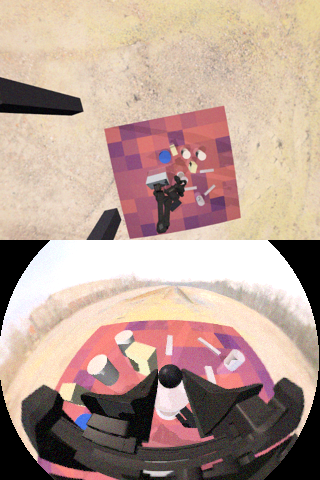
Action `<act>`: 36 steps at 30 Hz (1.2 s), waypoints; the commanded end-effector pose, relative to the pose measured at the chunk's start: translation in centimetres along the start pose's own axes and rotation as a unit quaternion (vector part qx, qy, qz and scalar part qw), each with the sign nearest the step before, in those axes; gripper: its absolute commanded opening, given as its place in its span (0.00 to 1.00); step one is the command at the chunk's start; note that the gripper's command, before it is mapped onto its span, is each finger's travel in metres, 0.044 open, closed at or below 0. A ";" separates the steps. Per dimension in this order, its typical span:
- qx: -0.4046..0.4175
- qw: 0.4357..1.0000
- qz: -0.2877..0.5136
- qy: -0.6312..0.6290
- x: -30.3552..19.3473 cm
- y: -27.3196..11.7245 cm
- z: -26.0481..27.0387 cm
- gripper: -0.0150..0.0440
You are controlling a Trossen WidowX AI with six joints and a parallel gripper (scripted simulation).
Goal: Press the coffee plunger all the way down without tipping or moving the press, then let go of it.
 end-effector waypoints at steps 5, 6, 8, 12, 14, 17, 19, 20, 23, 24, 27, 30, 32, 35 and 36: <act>-0.001 1.000 0.006 -0.009 -0.1 0.2 0.1 0.46; -0.001 1.000 0.006 -0.009 -0.1 0.2 0.1 0.46; -0.001 1.000 0.006 -0.009 -0.1 0.2 0.1 0.46; -0.002 1.000 0.006 -0.009 -0.1 0.3 0.2 0.46; 0.000 1.000 0.001 -0.005 0.1 0.1 0.1 0.46; 0.000 1.000 0.001 -0.005 0.1 0.1 0.1 0.46; 0.000 1.000 0.001 -0.005 0.1 0.1 0.1 0.46; 0.000 1.000 0.001 -0.005 0.1 0.1 0.1 0.46; 0.000 1.000 0.001 -0.005 0.1 0.1 0.1 0.50; 0.000 1.000 0.001 -0.005 0.1 0.1 0.1 0.55; 0.000 1.000 0.001 -0.005 0.1 0.1 0.1 0.68; 0.000 1.000 0.001 -0.005 0.1 0.1 0.1 0.81; 0.000 1.000 0.001 -0.005 0.1 0.1 0.1 0.90; 0.000 1.000 0.001 -0.005 0.1 0.1 0.1 1.00; 0.000 1.000 0.001 -0.005 0.1 0.1 0.1 1.00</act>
Point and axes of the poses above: the point midway between the two fingers, 35 mm back from their tips, its own y axis out along the fingers, its own z axis across the jaws, x = y × z, the point moved 7 cm from there along -y, back along the fingers, and after that the axes turned 12 degrees about -y, right-handed, at the moved point
